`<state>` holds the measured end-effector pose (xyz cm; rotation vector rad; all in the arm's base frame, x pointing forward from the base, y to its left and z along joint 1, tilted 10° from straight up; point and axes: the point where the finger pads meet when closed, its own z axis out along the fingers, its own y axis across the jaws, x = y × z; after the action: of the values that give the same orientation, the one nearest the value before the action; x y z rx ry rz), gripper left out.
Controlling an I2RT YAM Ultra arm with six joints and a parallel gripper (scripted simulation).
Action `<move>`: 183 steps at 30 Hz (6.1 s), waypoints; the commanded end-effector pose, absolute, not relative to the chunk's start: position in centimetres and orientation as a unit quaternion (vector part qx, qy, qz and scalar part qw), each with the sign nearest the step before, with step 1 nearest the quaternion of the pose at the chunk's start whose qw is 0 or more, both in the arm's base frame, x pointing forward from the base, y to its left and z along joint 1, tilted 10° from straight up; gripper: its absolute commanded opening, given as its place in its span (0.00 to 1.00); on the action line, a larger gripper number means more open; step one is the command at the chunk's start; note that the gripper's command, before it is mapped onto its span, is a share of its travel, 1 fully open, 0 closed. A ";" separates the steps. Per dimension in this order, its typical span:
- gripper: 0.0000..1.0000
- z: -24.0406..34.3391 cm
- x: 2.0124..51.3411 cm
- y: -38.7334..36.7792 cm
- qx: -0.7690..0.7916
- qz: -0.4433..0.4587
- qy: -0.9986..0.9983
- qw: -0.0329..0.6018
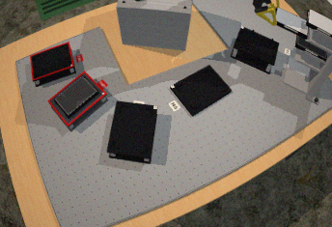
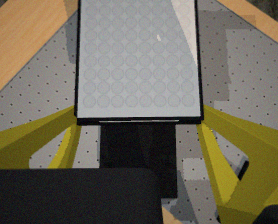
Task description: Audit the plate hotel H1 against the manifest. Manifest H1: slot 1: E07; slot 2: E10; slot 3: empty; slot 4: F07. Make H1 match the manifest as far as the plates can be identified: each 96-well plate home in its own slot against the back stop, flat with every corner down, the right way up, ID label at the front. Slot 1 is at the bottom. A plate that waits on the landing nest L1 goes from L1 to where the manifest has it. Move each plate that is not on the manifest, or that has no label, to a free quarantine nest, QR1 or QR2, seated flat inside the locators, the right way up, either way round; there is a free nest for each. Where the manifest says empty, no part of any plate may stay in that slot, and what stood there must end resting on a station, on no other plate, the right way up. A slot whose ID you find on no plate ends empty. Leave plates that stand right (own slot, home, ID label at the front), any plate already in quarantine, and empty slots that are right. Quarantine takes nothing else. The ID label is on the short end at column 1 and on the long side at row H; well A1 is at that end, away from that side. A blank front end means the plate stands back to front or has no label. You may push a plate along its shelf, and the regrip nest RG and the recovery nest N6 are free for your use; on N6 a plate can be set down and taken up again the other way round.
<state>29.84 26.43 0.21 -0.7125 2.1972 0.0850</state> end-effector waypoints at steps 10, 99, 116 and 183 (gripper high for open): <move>0.86 1.4 28.6 26.2 -0.275 0.045 0.863 0.421; 0.86 -4.4 26.3 23.5 -0.276 0.041 0.864 0.418; 0.86 -6.3 26.1 22.8 -0.278 0.037 0.867 0.413; 0.86 -7.8 27.0 23.6 -0.274 0.047 0.860 0.427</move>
<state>25.77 22.08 -8.95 -0.7089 2.2020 0.0819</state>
